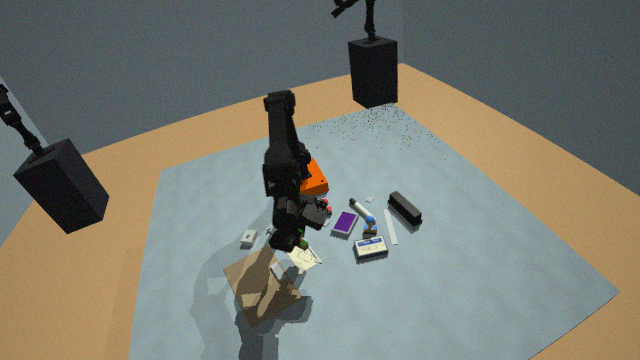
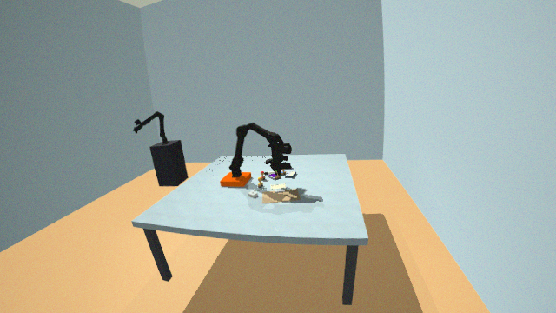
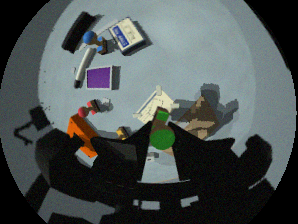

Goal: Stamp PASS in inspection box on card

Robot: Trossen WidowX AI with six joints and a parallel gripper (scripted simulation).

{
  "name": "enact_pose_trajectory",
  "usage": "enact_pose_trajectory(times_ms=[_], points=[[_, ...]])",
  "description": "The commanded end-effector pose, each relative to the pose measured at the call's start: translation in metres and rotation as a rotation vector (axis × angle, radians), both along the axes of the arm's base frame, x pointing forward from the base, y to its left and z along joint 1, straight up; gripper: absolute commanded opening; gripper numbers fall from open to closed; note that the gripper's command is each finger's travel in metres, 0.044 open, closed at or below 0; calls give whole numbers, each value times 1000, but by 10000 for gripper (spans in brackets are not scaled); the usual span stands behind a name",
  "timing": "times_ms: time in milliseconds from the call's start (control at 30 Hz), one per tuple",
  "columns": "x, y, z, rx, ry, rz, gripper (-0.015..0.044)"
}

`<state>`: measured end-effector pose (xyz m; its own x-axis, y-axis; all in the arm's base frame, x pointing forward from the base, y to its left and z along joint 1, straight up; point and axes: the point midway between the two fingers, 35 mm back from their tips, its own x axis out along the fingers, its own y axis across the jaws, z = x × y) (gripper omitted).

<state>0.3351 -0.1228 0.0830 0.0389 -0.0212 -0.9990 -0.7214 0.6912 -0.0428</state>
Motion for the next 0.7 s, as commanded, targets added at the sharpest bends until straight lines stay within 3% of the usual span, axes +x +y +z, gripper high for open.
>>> enact_pose_trajectory(times_ms=[0,667], points=[[0,0,-4,4,1,7,0],[1,0,-17,5,0,7,0]])
